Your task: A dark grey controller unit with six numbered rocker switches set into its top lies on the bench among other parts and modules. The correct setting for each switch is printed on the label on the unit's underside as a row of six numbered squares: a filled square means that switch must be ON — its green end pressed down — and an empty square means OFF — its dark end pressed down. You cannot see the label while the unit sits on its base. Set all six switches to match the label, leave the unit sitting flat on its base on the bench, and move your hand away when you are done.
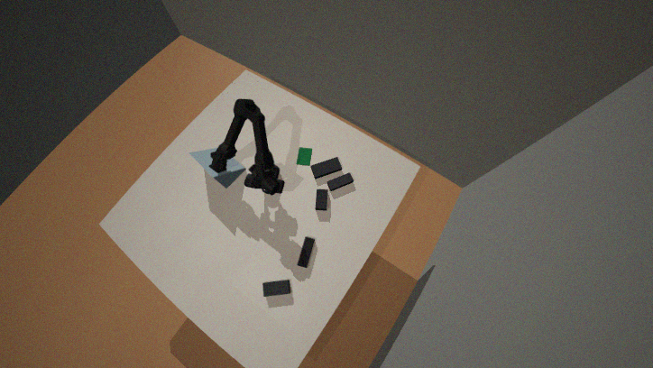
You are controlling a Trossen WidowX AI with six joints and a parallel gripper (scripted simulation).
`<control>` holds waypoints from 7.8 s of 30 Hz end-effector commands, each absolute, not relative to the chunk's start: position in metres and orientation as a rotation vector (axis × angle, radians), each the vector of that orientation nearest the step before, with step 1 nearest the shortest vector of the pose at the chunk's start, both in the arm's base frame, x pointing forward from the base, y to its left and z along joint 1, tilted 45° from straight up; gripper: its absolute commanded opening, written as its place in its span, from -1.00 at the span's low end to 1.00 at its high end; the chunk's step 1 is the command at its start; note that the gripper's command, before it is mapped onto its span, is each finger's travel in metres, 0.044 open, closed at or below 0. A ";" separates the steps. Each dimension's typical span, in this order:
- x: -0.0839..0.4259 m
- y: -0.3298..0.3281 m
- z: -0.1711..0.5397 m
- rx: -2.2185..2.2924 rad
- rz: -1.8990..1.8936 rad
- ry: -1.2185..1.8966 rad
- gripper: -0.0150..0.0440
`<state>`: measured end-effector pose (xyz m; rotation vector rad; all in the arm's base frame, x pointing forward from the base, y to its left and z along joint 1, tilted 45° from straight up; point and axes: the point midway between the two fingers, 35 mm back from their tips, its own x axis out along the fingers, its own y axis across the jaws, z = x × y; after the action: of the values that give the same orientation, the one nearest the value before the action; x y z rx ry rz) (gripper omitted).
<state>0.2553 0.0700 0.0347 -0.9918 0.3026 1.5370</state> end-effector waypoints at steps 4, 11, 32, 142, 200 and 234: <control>0.265 0.074 0.041 -1.007 1.528 0.262 -0.49; 0.266 0.074 0.042 -1.007 1.527 0.262 -0.49; 0.281 0.079 0.050 -1.007 1.527 0.261 -0.49; 0.288 0.082 0.052 -1.008 1.527 0.261 -0.49; 0.288 0.082 0.052 -1.008 1.527 0.261 -0.49; 0.288 0.082 0.052 -1.008 1.527 0.261 -0.49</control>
<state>0.2859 0.0793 0.0498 -1.0134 0.2777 1.5302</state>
